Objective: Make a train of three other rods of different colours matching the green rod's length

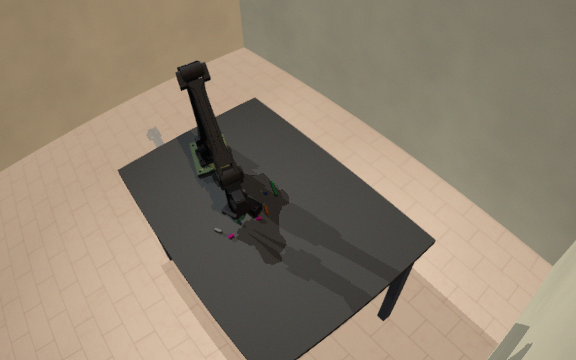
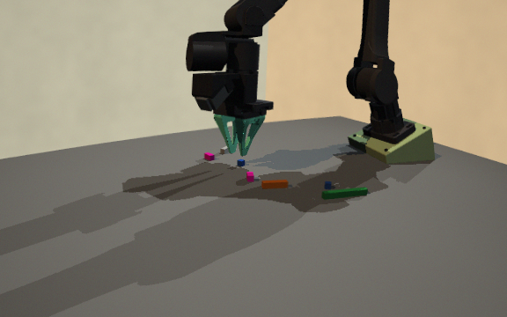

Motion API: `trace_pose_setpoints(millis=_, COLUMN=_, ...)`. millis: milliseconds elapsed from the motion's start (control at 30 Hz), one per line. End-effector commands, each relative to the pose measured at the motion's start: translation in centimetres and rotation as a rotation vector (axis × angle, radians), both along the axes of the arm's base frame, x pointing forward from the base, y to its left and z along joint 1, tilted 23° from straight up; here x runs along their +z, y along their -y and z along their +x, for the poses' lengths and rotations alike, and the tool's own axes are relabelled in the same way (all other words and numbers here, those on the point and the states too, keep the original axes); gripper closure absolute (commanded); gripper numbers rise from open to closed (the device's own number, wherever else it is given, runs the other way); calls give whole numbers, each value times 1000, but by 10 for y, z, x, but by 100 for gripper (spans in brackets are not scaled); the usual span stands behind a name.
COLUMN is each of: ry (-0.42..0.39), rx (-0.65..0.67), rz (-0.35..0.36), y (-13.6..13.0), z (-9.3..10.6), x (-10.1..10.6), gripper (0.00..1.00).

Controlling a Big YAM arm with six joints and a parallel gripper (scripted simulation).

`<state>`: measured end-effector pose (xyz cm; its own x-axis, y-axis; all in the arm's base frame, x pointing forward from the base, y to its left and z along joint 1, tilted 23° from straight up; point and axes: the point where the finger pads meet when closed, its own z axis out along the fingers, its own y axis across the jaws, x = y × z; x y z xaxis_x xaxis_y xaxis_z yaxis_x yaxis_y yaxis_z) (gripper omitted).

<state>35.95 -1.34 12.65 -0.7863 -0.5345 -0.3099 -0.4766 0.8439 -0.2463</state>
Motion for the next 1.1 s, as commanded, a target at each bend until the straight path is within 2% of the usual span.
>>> trace_pose_setpoints(millis=0, ry=3, rx=3, rz=0, y=3, z=-2, x=-3, gripper=77)
trace_pose_setpoints(millis=533, ry=3, rx=3, rz=0, y=4, z=-2, x=-2, gripper=77)
trace_pose_setpoints(millis=667, ry=26, rx=3, rz=-1, y=4, z=-3, x=4, gripper=77)
trace_pose_setpoints(millis=1067, ry=8, rx=6, rz=-1, y=5, z=-11, x=-5, gripper=77)
